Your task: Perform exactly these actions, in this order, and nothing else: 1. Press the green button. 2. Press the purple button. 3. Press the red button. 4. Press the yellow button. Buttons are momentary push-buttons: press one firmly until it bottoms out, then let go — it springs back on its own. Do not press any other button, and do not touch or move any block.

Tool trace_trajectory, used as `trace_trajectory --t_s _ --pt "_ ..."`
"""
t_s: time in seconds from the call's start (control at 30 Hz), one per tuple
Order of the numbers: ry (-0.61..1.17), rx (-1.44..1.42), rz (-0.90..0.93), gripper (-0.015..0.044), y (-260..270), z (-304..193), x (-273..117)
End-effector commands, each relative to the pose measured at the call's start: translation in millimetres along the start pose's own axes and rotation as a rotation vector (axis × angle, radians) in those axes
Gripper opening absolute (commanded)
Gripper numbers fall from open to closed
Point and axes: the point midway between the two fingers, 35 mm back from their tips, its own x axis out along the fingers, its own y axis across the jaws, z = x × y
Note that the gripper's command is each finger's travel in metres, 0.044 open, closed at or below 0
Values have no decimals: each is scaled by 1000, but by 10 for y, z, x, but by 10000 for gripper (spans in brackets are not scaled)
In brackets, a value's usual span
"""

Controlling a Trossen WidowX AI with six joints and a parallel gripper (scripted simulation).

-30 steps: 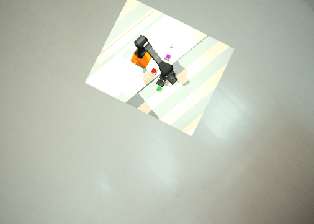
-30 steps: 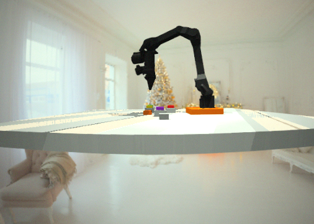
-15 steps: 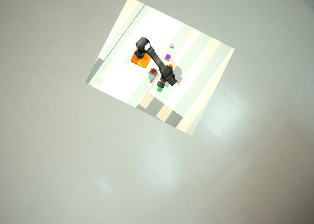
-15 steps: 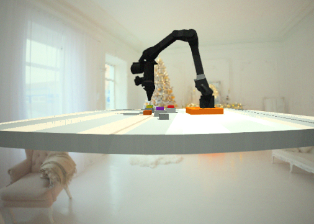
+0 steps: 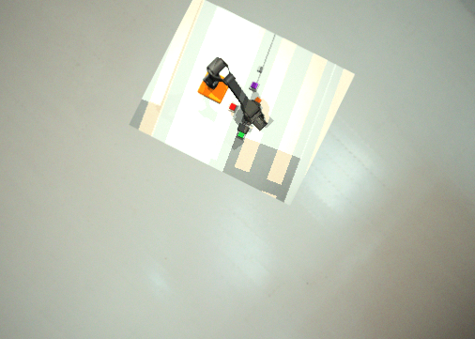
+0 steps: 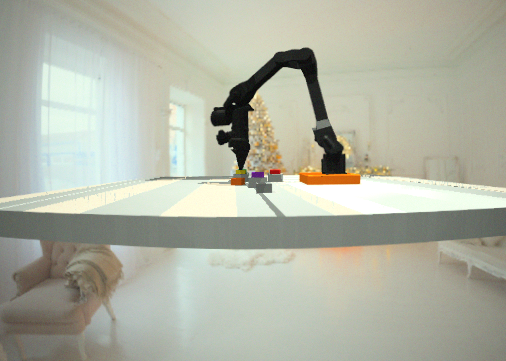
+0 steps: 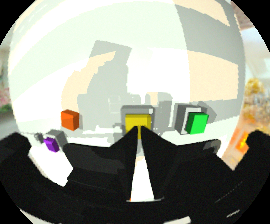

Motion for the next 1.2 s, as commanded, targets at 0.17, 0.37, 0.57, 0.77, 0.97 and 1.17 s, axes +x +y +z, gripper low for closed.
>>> trace_trajectory --t_s 0.17,0.37,0.57,0.77,0.97,1.17 --pt "0 4 4 20 9 -5 87" --pt "0 4 4 20 9 -5 87" --pt "0 4 4 20 9 -5 87" --pt "0 3 3 20 4 0 -143" --pt "0 4 4 20 7 -4 -251" --pt "-3 4 8 178 675 179 -384"
